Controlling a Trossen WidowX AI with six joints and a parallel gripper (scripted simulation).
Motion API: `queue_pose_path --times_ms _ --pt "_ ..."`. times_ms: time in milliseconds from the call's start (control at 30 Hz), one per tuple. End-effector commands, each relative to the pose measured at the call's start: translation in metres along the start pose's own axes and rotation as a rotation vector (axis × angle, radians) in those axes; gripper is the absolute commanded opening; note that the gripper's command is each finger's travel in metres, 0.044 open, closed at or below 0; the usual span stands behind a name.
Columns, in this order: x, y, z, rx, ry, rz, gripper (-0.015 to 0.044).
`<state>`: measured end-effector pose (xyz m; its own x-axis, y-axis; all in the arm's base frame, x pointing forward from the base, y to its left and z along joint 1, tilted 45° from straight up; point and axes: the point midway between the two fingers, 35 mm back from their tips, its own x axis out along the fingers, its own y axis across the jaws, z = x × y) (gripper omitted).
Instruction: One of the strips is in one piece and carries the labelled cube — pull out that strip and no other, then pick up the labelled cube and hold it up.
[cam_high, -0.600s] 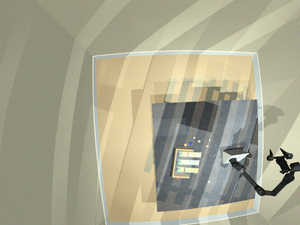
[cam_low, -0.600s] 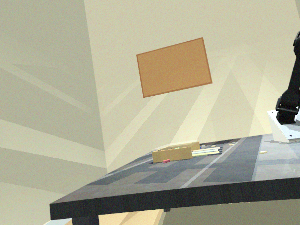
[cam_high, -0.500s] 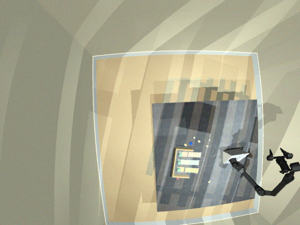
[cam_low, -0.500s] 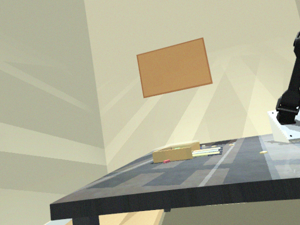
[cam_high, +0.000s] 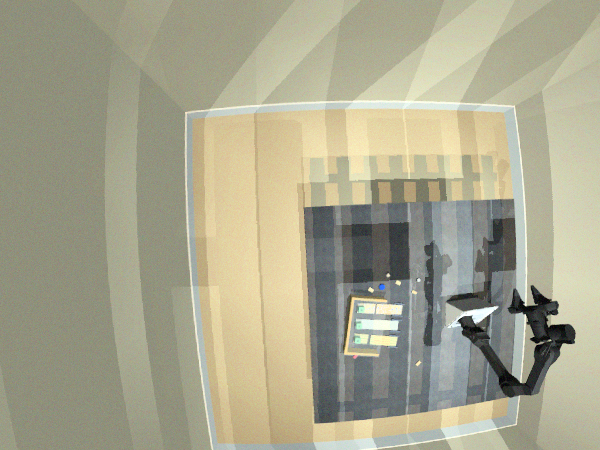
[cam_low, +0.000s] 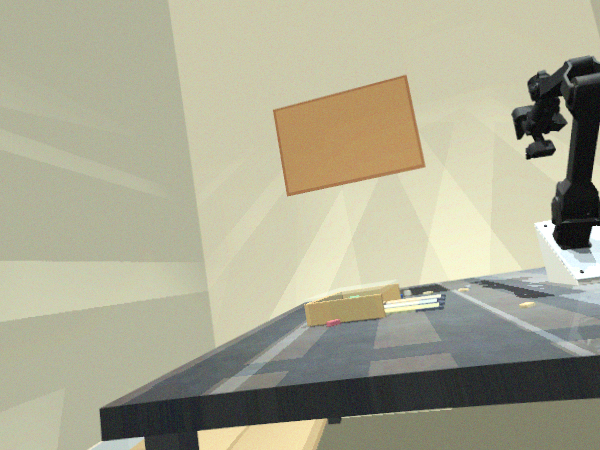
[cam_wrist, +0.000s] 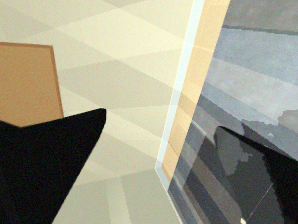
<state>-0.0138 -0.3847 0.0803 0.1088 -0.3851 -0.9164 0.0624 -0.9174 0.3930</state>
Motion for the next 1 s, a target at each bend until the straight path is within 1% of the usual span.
queue_pose_path --times_ms 0,133,267,400,533,700,833,900,967 --pt "0.007 -0.004 -0.075 -0.319 0.166 0.072 0.0400" --pt "0.006 -0.021 -0.147 -0.629 0.330 0.157 0.0400" --pt "-0.003 -0.050 -0.213 -0.933 0.498 0.260 0.0400" --pt "-0.019 -0.092 -0.270 -1.225 0.672 0.383 0.0400" --pt "-0.042 -0.142 -0.315 -1.501 0.855 0.531 0.0400" --pt "-0.077 -0.214 -0.350 -1.809 1.099 0.756 0.0400" --pt "-0.106 -0.272 -0.360 -2.004 1.302 0.964 0.0400" --pt "-0.111 -0.282 -0.360 -2.032 1.337 1.002 0.0400" --pt "-0.111 -0.282 -0.360 -2.032 1.337 1.002 0.0400"
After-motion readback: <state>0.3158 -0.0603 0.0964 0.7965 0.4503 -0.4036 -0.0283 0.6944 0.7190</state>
